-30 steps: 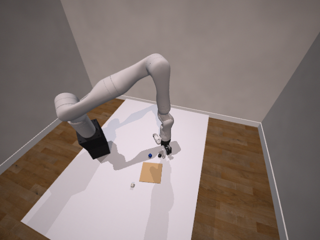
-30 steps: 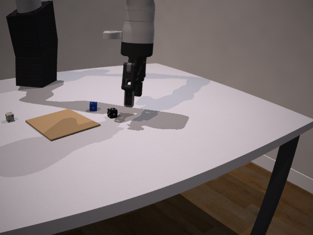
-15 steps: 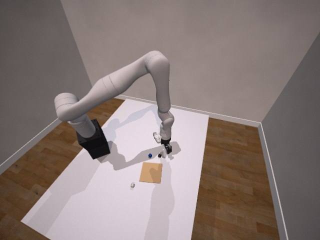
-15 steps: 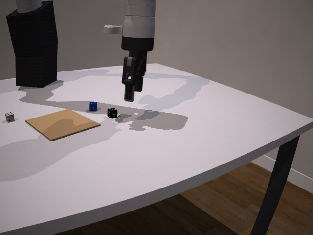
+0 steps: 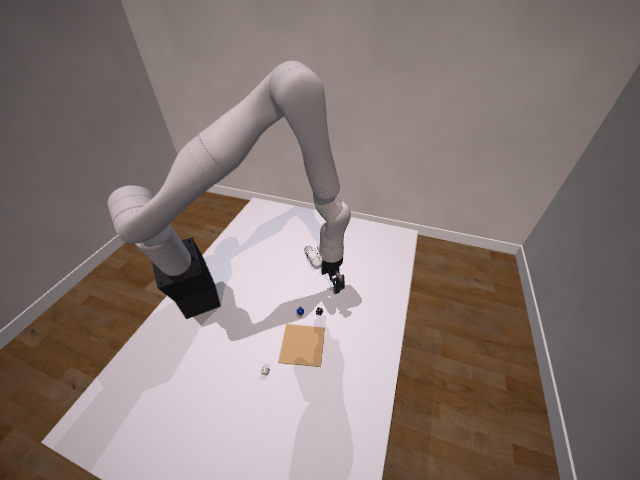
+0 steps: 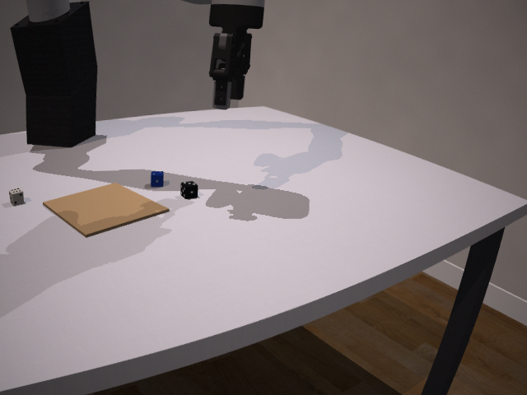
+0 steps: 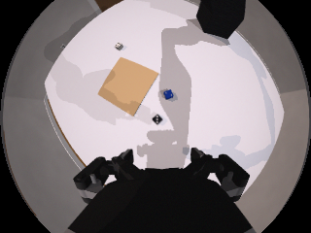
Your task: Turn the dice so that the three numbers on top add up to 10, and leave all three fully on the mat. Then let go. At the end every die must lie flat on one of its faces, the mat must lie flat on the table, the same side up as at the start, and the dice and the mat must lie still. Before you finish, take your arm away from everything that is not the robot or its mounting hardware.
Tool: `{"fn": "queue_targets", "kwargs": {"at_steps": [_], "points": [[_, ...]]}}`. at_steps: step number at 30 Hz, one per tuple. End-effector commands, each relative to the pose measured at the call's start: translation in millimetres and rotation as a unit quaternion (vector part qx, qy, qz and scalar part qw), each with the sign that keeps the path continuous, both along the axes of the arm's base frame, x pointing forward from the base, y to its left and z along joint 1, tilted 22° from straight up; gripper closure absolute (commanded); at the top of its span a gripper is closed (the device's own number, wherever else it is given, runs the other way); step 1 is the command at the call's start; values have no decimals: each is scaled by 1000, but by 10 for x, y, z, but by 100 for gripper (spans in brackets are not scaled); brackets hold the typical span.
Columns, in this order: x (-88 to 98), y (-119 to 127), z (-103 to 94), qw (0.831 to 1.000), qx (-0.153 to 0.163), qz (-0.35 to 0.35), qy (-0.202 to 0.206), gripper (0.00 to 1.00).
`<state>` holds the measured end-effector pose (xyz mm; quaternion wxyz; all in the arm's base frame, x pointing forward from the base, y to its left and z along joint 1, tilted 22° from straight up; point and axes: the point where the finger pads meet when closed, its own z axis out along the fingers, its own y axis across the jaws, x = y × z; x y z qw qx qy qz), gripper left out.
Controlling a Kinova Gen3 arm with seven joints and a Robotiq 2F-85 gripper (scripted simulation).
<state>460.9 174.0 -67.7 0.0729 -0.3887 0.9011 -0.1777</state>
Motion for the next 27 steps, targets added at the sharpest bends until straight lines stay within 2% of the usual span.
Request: {"fn": "queue_targets", "kwargs": {"at_steps": [1,13,27], "points": [[-15,57,141,1000,1,6,-2,0],[-14,53,141,1000,1,6,-3,0],[0,-84,140,1000,4,-3,-5,0]]}}
